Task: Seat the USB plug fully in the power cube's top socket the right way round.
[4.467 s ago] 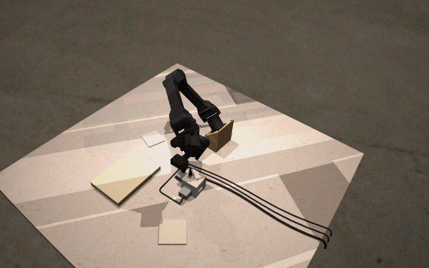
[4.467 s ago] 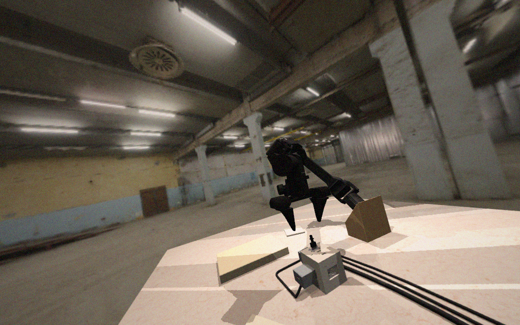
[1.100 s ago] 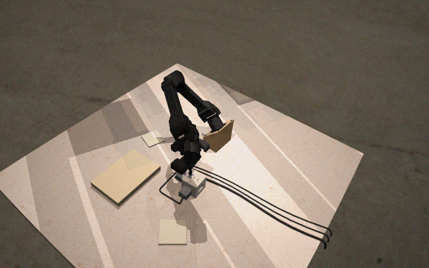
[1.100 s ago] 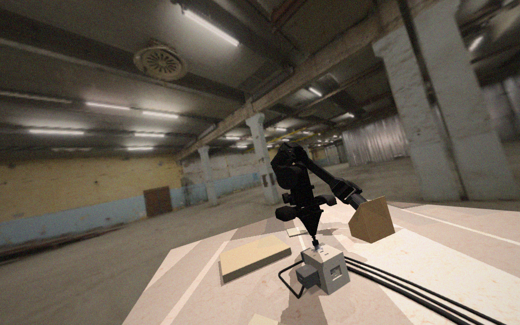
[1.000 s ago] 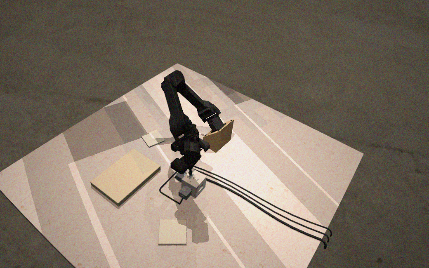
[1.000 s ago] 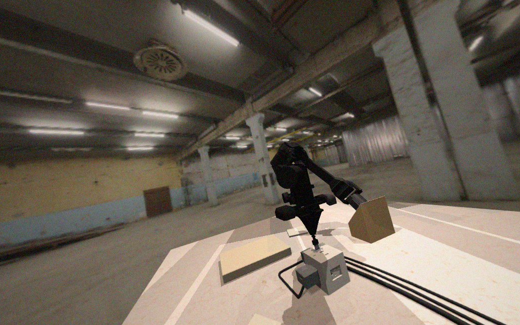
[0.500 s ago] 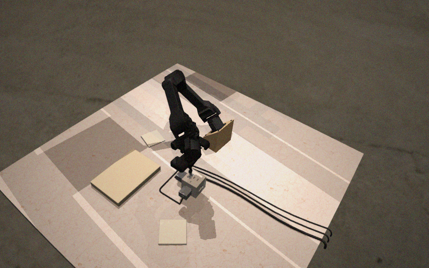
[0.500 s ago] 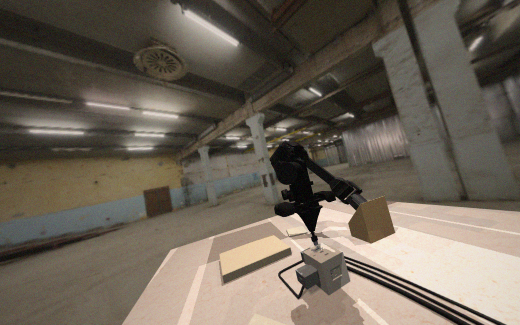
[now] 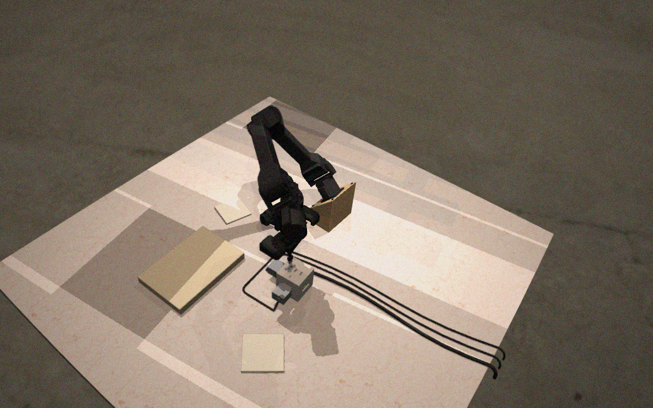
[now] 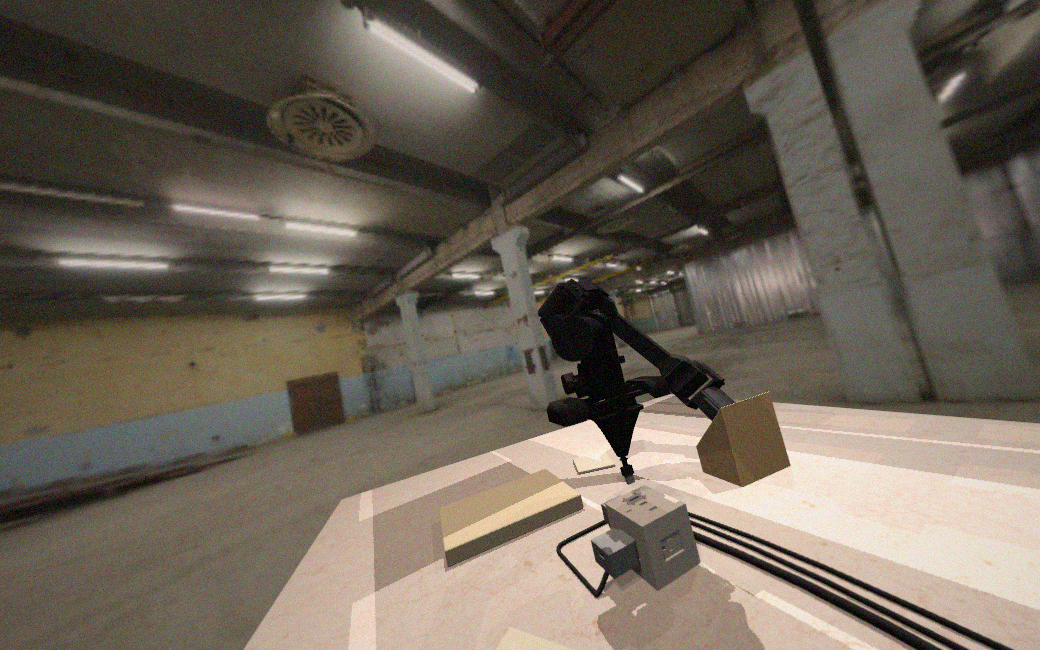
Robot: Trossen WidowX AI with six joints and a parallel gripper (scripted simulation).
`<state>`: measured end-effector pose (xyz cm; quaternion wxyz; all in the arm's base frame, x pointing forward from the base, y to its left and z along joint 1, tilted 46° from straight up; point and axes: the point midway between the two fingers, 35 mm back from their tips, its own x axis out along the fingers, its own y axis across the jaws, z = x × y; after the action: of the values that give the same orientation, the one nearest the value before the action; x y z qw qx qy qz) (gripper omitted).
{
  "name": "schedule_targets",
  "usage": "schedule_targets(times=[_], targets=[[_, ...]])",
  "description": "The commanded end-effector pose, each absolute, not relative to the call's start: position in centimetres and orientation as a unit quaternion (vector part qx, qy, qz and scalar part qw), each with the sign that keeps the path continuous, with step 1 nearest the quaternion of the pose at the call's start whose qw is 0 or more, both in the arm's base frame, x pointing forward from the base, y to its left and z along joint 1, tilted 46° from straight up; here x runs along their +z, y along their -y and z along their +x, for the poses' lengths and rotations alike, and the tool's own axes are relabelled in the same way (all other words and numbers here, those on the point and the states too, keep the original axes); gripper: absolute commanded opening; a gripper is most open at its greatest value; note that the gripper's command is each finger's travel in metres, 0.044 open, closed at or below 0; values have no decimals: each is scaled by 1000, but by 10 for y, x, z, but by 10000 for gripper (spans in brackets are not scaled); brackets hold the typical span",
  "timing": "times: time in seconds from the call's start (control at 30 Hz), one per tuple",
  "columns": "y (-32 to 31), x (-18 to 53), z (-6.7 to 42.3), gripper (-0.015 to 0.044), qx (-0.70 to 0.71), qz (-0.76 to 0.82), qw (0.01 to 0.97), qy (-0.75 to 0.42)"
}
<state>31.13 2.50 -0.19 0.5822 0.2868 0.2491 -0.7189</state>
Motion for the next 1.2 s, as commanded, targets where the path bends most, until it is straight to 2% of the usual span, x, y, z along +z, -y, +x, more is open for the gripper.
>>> schedule_targets(times=[0.0,1.17], targets=[[-26,-1,311,0,-719,287,581,-251],[-25,-2,311,0,-545,13,649,-531]])
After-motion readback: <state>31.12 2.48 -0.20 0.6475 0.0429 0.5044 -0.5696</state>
